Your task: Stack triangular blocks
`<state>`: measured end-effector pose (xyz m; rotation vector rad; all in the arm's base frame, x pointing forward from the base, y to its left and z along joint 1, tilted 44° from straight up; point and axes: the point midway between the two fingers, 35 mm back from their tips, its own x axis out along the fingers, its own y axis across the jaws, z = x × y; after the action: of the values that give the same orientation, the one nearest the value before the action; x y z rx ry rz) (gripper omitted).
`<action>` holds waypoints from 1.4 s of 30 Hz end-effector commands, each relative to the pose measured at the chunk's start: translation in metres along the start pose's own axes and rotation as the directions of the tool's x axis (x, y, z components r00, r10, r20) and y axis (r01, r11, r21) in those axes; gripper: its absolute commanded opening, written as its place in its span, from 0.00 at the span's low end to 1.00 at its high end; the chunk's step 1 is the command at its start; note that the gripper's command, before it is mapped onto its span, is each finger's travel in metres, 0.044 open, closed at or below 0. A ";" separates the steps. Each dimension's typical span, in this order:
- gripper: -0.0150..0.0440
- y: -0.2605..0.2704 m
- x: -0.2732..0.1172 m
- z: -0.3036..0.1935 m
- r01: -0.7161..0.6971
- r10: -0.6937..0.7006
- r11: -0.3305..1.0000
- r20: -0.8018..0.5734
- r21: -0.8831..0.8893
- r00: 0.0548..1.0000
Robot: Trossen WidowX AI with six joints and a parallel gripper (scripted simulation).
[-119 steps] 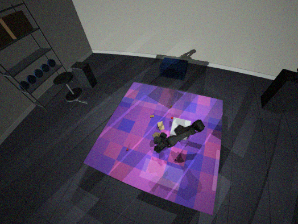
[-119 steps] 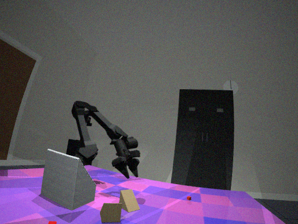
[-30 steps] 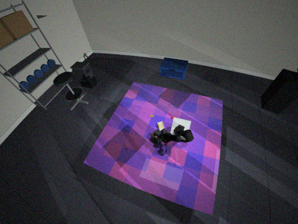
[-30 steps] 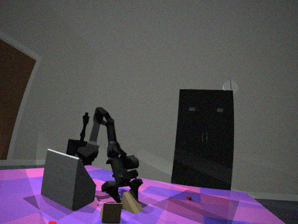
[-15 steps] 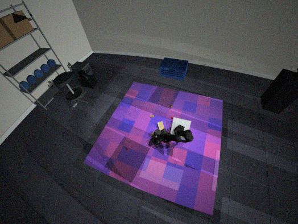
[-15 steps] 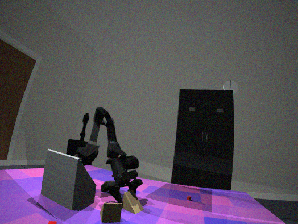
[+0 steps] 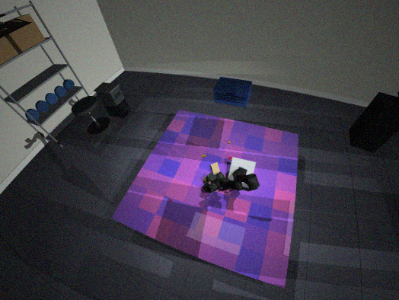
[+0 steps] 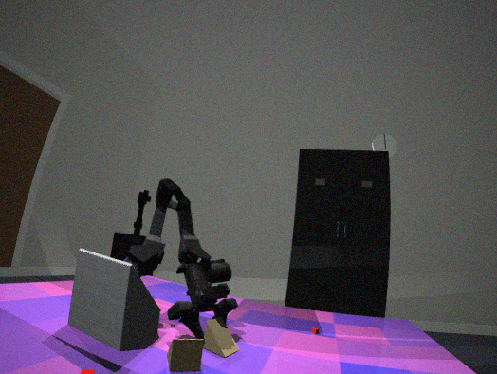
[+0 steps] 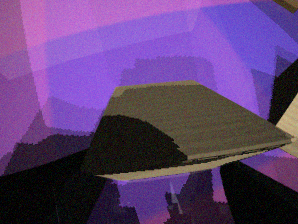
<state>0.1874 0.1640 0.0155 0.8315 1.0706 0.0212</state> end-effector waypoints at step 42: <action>0.25 0.017 0.001 0.079 0.098 -0.220 0.974 -0.753 -0.204 0.620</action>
<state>0.2476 0.1314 0.0422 0.6020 1.8580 0.2937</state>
